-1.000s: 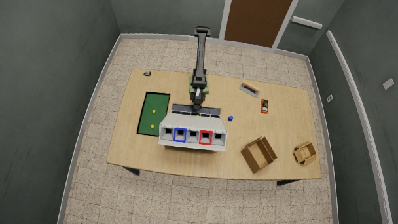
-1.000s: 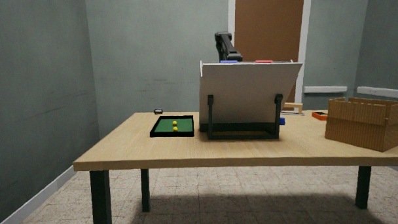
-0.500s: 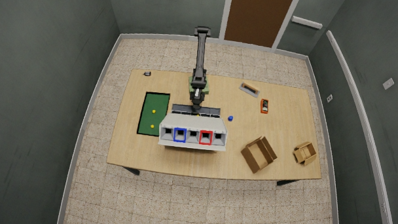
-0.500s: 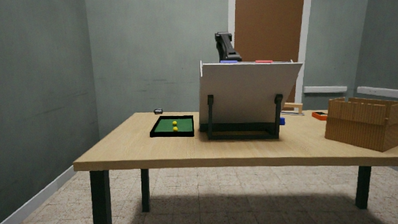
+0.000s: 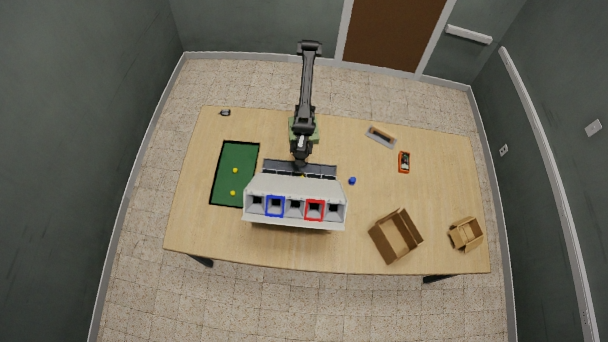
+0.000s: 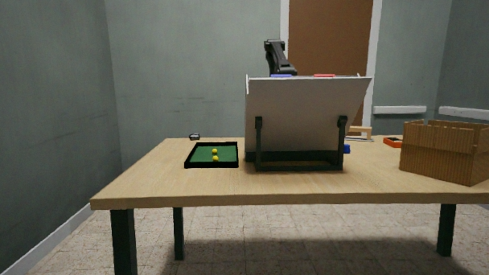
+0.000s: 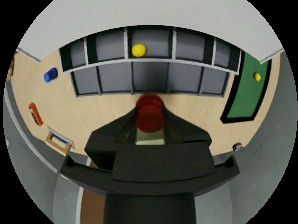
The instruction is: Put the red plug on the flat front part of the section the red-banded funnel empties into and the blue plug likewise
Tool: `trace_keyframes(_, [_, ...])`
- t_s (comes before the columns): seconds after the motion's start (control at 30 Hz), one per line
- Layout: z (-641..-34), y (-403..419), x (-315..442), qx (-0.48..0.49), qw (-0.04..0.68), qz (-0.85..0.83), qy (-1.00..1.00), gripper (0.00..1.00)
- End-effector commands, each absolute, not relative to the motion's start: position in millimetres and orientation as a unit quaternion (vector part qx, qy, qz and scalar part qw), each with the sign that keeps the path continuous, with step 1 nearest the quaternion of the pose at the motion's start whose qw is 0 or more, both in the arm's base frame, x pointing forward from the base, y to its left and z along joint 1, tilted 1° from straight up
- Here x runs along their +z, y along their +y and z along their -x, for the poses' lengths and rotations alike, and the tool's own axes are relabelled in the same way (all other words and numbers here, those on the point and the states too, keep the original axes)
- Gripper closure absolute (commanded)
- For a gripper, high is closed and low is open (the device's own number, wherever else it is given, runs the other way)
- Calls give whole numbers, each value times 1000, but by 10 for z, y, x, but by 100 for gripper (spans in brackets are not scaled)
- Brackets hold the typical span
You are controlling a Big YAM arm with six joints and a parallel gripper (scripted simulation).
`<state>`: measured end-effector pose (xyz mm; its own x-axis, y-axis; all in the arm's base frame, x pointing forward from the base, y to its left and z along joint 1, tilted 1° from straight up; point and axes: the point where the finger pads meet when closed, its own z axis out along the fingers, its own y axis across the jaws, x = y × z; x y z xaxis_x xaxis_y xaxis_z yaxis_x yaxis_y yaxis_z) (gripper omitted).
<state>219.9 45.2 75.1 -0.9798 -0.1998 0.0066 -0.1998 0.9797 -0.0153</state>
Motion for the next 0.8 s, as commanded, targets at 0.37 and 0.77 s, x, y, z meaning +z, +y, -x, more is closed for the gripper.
trace_keyframes(0.37, [-2236,430,751,5,-8,-98,-995,100])
trace_keyframes(0.77, [-2229,428,643,6,1,-98,-995,100])
